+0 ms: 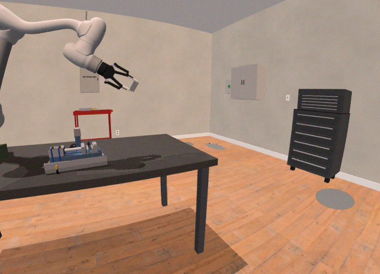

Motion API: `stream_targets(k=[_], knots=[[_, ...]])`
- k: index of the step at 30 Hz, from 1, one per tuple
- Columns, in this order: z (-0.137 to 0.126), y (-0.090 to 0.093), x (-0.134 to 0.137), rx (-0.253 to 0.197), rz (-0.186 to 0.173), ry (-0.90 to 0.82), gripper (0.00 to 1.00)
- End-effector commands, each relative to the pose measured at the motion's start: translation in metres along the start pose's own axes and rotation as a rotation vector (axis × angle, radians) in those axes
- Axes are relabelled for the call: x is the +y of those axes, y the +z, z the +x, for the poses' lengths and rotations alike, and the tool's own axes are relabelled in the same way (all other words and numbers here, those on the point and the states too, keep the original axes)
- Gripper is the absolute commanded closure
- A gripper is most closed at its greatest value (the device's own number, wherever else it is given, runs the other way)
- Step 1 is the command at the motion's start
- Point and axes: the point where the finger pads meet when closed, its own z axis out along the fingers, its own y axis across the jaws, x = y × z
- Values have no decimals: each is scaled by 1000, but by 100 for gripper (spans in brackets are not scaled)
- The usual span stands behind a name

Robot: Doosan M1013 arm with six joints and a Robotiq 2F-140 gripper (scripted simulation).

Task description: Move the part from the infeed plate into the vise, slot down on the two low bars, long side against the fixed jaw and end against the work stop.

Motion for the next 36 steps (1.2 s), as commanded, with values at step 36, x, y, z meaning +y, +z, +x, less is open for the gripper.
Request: stream_targets(k=[36], knots=[[28, -36, 144, -438, -461, -1199, 100]])
